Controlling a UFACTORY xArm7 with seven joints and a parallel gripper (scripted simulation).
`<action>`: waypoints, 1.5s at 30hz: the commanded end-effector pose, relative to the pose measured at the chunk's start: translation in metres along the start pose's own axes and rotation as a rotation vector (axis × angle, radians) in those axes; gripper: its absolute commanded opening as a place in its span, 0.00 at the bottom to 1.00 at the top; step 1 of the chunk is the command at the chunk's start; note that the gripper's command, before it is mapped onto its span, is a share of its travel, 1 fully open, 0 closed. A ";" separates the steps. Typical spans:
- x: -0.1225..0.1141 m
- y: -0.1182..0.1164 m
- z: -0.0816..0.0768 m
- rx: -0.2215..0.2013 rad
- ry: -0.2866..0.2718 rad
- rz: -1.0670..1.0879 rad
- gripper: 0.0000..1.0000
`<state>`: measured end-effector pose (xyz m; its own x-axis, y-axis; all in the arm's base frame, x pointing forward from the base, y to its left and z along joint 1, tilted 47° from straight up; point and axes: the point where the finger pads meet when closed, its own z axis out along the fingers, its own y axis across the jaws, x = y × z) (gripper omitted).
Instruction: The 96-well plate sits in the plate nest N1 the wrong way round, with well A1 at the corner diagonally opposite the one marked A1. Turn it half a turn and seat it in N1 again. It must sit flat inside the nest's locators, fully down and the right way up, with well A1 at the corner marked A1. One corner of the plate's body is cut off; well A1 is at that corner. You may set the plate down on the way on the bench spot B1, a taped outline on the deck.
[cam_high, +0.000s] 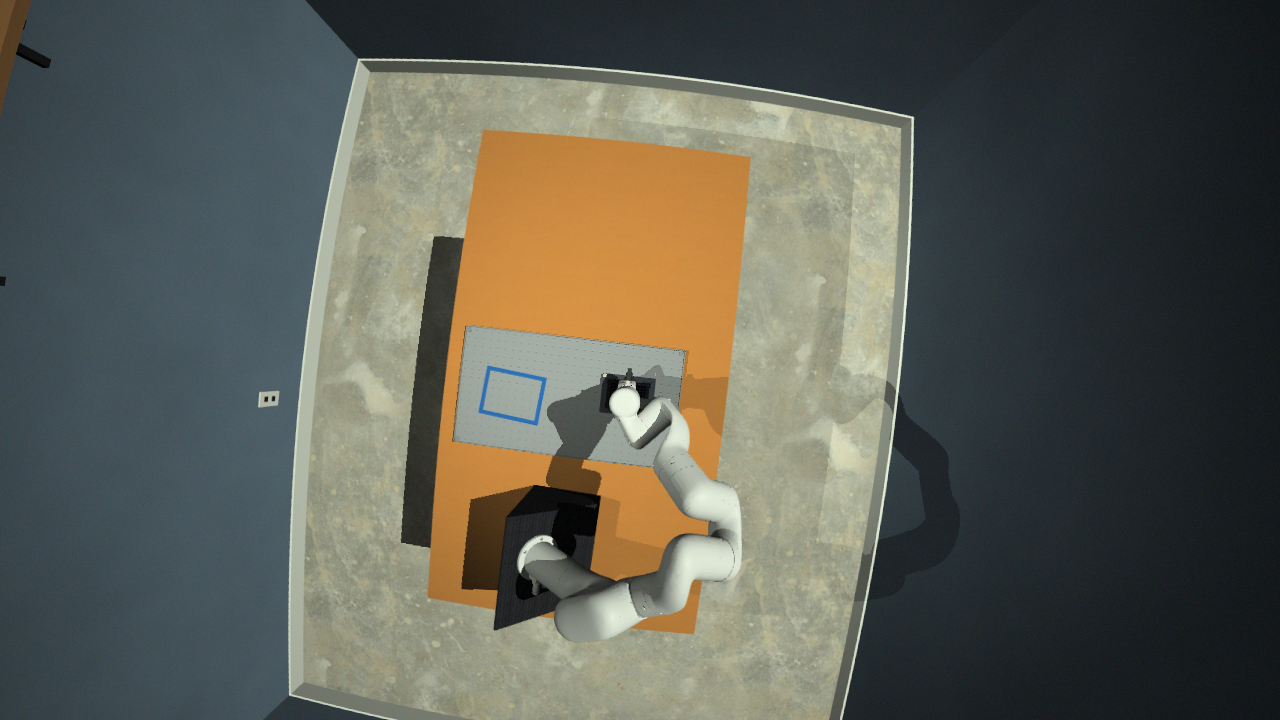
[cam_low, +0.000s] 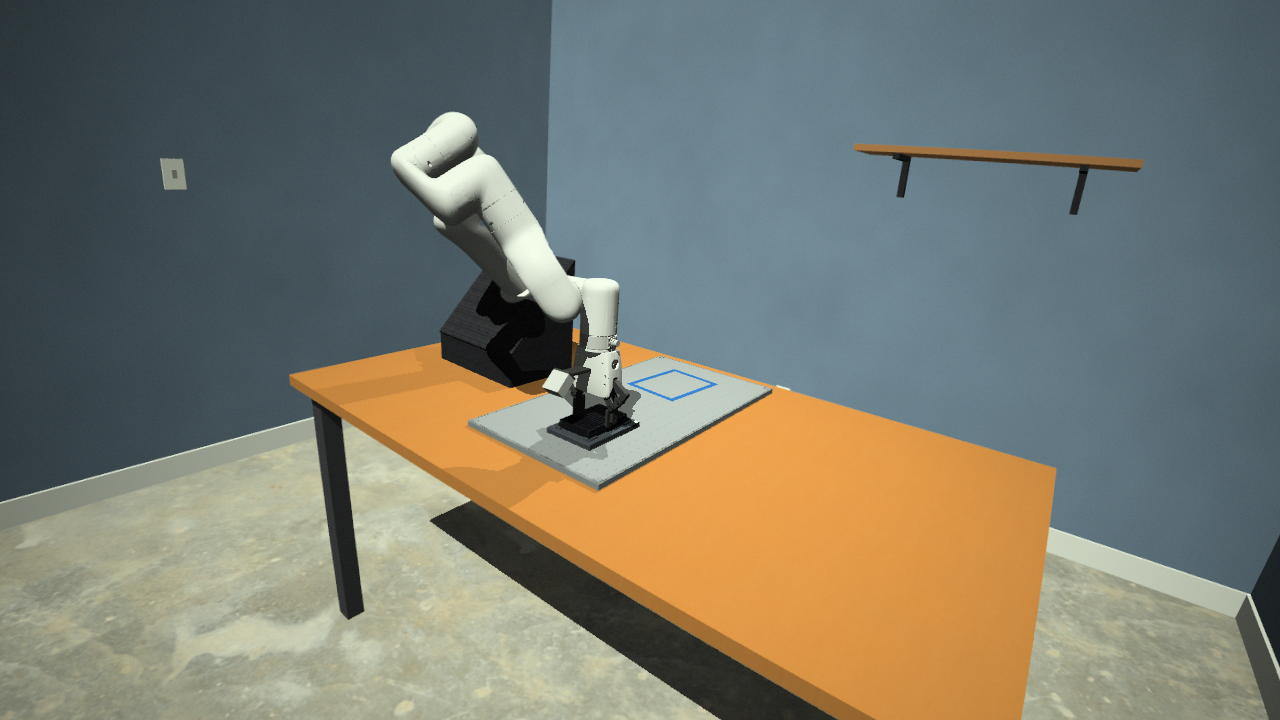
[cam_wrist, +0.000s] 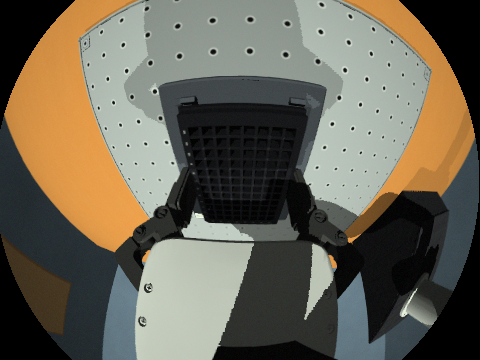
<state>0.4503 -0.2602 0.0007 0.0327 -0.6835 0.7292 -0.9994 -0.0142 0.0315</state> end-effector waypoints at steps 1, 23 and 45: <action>-0.001 -0.002 -0.001 0.004 -0.001 0.000 0.00; -0.001 -0.002 0.001 0.004 -0.001 0.000 1.00; -0.001 -0.002 -0.002 0.004 -0.001 0.000 1.00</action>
<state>0.4503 -0.2617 -0.0008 0.0327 -0.6835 0.7293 -0.9994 -0.0142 0.0315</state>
